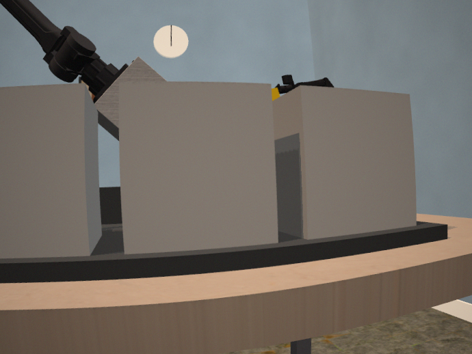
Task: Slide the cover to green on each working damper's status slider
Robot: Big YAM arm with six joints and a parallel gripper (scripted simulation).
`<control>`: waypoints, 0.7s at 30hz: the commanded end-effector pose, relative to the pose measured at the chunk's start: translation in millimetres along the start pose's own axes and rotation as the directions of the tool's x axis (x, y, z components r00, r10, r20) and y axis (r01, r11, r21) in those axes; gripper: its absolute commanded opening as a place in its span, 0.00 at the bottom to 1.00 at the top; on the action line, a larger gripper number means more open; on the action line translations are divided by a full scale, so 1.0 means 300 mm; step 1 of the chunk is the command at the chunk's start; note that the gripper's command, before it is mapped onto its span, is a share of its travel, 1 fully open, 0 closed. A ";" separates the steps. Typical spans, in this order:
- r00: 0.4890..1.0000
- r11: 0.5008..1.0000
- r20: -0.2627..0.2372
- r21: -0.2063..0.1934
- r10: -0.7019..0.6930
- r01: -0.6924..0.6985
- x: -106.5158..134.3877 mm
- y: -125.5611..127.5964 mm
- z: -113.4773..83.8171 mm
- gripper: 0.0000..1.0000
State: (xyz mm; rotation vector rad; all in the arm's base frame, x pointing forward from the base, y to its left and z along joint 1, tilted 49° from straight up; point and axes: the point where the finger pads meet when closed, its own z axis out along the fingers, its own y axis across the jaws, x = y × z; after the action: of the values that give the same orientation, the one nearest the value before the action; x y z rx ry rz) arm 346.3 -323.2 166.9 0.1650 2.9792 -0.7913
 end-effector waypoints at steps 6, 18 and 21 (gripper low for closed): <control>1.000 1.000 -0.003 -0.001 0.004 -0.004 -0.013 -0.022 0.000 0.36; 1.000 1.000 0.025 0.012 0.013 -0.013 -0.033 -0.032 -0.055 0.36; 0.999 1.000 0.040 0.018 0.010 -0.011 -0.044 -0.026 -0.094 0.36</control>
State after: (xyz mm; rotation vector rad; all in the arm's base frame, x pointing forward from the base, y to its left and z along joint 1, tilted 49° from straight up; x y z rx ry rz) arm 346.7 -322.8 169.7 0.1679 2.9797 -0.7897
